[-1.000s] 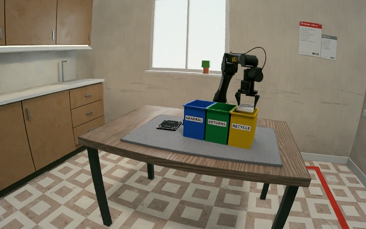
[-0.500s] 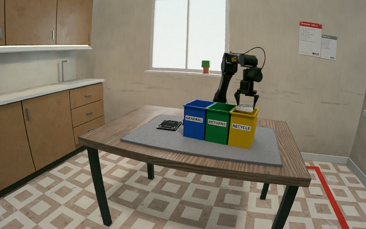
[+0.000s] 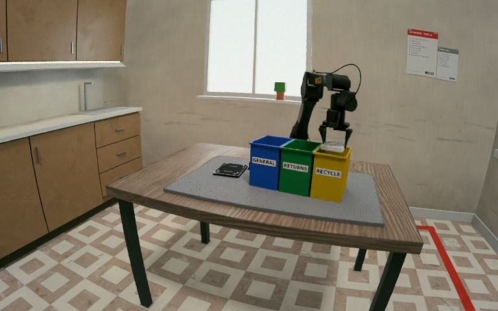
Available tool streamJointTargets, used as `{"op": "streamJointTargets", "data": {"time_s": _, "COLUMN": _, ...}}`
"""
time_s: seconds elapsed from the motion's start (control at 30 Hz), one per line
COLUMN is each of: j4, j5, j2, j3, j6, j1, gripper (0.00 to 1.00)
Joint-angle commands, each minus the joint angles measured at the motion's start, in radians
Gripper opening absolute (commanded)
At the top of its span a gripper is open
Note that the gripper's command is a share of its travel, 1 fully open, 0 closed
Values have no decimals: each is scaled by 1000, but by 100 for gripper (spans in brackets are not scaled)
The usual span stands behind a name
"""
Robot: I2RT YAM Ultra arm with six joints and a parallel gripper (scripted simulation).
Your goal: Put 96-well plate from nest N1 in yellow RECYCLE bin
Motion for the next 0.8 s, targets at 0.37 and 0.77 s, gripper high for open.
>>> {"op": "streamJointTargets", "data": {"time_s": 0.37, "j4": -8, "j5": 17, "j2": -4, "j3": 31, "j6": -2, "j1": -3, "gripper": 0}}
{"op": "streamJointTargets", "data": {"time_s": 0.77, "j4": -8, "j5": 17, "j2": 0, "j3": 32, "j6": 1, "j1": 0, "gripper": 0}}
